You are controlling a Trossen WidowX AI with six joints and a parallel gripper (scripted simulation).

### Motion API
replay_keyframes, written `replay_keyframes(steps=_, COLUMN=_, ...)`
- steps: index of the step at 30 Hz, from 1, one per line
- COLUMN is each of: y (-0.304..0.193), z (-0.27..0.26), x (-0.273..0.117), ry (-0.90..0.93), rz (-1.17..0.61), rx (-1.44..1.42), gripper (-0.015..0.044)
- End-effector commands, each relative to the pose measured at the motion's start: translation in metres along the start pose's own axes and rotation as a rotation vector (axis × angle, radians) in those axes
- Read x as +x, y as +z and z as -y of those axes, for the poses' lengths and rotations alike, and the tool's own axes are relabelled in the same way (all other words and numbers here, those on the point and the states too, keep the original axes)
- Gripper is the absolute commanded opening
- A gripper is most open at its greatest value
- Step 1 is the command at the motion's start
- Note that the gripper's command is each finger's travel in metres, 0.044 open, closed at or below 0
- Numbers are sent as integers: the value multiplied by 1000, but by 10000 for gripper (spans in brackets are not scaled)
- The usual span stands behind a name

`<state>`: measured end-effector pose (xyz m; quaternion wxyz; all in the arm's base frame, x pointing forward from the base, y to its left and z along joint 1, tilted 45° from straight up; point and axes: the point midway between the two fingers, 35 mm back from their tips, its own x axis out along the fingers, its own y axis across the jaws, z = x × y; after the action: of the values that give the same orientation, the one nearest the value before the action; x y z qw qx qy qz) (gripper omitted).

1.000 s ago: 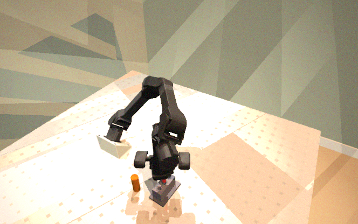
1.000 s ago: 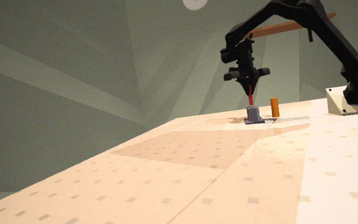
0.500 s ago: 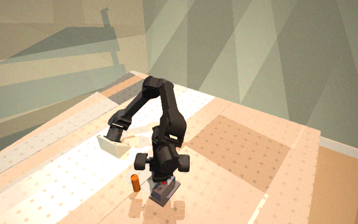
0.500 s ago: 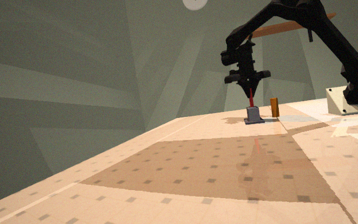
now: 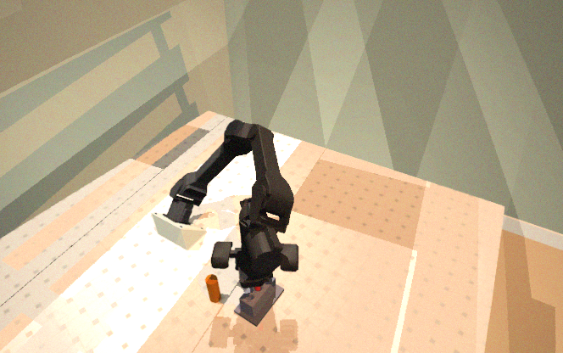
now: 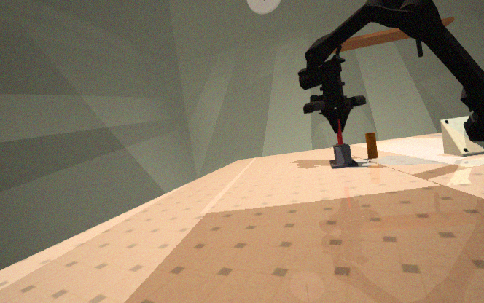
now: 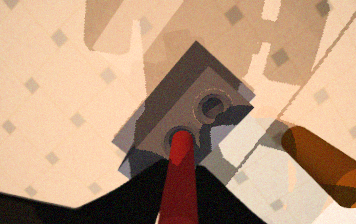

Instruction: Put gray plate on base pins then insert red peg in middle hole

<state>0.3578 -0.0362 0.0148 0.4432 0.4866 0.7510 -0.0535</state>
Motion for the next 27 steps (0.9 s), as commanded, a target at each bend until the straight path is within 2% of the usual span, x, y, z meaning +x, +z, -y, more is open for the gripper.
replay_keyframes(steps=1, y=1, z=0, x=1, ry=2, rz=1, rx=3, gripper=0)
replay_keyframes(steps=10, y=0, z=0, x=0, ry=0, rz=0, rx=0, gripper=0)
replay_keyframes(steps=16, y=0, z=0, x=0, ry=0, rz=0, rx=0, gripper=150)
replay_keyframes(steps=27, y=0, z=0, x=-1, ry=2, rz=0, rx=1, gripper=150)
